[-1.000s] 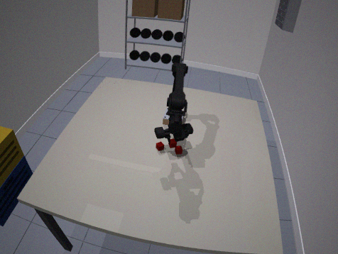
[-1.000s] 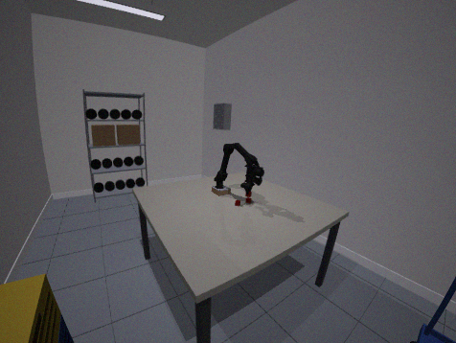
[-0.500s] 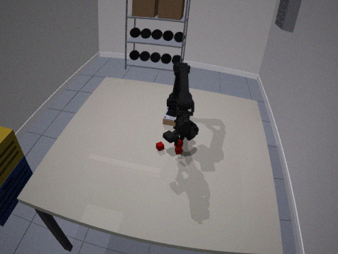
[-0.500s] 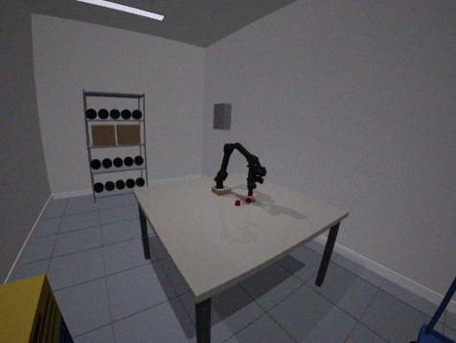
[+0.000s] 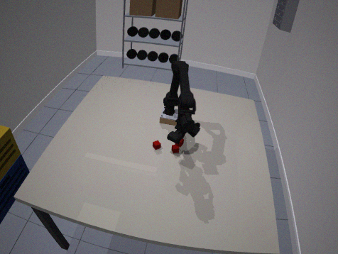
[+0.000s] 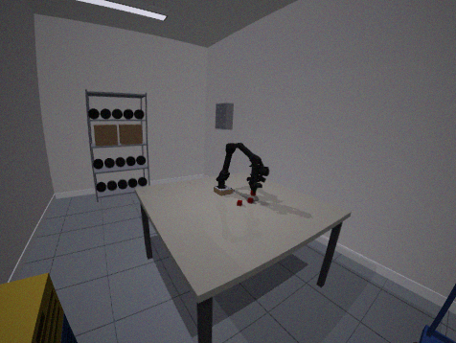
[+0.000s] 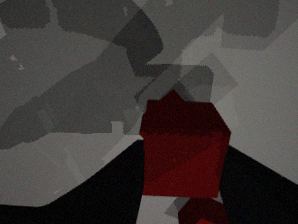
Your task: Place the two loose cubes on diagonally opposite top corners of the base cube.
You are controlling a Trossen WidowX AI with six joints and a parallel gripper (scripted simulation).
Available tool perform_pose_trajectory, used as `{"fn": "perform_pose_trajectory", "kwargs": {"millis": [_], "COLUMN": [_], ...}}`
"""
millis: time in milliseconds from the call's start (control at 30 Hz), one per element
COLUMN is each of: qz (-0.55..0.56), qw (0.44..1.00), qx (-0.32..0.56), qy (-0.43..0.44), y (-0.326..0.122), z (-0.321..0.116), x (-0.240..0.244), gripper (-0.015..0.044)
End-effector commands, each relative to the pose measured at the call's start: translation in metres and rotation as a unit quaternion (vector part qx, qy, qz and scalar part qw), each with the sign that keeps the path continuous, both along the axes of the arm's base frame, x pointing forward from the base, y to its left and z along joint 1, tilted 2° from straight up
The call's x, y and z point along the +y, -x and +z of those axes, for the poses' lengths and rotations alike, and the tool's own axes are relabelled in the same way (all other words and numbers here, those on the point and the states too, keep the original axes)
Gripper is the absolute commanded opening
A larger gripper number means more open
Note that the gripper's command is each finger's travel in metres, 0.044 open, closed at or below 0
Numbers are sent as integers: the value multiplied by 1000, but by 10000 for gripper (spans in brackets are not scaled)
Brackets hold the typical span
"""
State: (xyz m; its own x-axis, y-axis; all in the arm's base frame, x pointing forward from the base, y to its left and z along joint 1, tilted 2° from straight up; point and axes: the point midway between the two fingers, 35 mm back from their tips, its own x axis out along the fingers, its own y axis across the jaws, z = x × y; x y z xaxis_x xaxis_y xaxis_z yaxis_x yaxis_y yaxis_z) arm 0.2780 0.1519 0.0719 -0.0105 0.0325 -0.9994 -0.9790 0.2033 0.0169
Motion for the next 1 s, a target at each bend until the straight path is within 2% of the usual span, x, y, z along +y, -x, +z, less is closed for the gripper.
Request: {"fn": "perform_pose_trajectory", "kwargs": {"millis": [0,600,967], "qz": [6,7,7], "qw": [1000,1000,1000], "qx": [-5,-5,-5], "qy": [-2,-2,-2], "y": [0,0,0], "z": [2,-24,-25], "x": [1,1,1], "gripper": [105,105,105]}}
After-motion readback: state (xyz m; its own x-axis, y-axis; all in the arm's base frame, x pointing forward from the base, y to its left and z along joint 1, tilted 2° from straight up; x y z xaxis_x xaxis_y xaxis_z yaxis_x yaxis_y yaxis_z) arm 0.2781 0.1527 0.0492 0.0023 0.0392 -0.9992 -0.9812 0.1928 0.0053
